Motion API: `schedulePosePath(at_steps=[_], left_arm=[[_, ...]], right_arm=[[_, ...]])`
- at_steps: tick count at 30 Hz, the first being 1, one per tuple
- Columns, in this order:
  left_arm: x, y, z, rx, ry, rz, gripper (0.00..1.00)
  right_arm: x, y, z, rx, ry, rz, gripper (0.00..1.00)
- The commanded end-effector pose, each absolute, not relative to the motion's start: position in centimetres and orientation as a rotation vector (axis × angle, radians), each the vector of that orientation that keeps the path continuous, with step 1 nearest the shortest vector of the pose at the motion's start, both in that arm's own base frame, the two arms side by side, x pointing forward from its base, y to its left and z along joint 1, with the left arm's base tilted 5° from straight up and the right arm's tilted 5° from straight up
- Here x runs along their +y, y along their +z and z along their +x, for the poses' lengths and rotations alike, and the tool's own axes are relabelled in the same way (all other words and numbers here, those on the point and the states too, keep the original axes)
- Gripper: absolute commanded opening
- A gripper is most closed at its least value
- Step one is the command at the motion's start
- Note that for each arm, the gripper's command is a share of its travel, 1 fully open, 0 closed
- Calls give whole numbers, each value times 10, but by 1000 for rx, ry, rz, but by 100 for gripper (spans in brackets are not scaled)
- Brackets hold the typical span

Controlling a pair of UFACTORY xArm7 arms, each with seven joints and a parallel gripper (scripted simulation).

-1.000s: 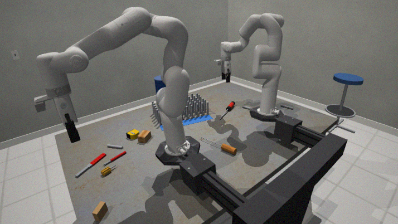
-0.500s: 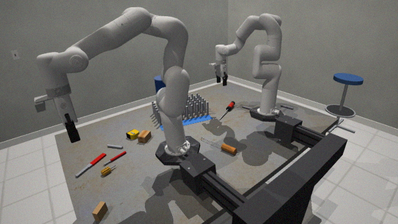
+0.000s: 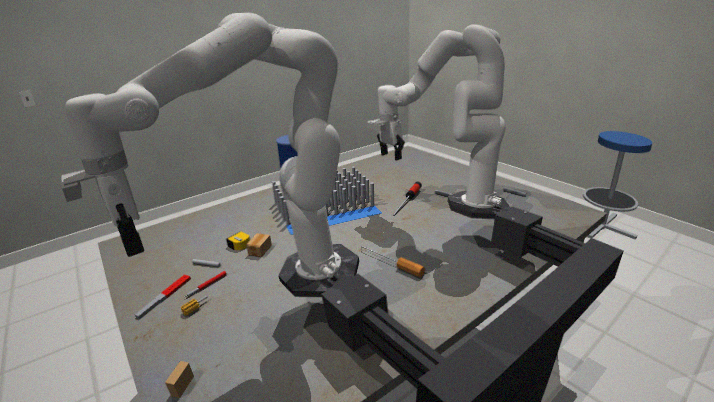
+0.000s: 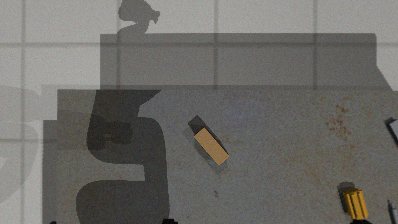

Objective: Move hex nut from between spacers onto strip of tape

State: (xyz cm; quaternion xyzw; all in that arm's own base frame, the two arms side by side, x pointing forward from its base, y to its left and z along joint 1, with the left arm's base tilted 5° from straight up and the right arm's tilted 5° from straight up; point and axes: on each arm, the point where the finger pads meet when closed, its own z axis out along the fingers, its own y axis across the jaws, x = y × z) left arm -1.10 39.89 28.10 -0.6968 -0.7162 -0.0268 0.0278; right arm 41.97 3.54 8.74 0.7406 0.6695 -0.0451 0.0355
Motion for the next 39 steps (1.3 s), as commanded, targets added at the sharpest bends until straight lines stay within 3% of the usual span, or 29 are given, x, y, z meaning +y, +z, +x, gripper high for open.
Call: schedulePosePath(at_steps=[1, 39], left_arm=[[400, 283, -11, -2209, -88, -2149, 100], [400, 283, -11, -2209, -88, -2149, 100]], right_arm=[[54, 82, 417, 2126, -145, 2199, 100], [165, 42, 363, 2537, -183, 1666, 100]])
